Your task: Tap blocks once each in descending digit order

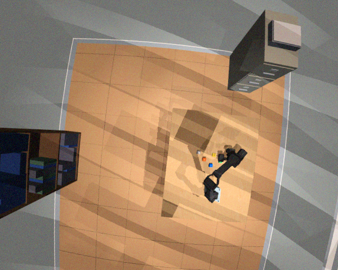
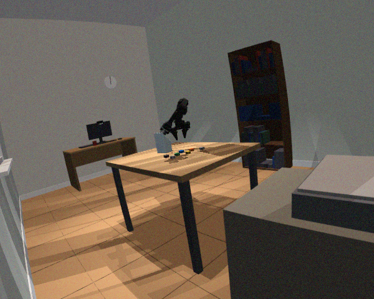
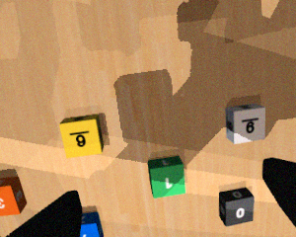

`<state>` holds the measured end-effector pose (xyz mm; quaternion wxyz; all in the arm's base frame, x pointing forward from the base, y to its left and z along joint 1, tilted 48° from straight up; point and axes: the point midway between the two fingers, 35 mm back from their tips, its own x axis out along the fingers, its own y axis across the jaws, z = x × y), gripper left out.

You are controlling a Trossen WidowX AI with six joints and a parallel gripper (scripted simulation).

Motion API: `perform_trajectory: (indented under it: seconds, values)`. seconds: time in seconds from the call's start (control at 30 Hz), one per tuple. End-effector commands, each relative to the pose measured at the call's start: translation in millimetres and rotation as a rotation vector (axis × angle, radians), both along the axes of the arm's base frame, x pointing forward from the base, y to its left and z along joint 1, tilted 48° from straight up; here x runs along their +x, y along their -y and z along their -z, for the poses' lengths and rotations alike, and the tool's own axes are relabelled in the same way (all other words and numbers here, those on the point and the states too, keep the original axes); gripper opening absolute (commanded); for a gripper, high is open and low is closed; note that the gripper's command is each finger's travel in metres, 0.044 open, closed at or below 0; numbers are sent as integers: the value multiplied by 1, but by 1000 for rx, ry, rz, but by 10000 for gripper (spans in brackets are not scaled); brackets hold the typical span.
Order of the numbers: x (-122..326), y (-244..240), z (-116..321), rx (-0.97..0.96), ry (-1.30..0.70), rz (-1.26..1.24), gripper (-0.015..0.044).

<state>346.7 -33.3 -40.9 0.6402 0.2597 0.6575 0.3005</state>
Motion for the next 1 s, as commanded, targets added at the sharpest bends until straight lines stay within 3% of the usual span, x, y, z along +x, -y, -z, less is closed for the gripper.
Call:
perform_trajectory:
  seconds: [0.0,0.1,0.87,0.97]
  values:
    - [-17,45,51,3,-16,6,400]
    - [-24,58,67,7,-16,5,400]
    - [-24,58,67,7,-16,5,400]
    - [-23,36,88,6,-15,5,321]
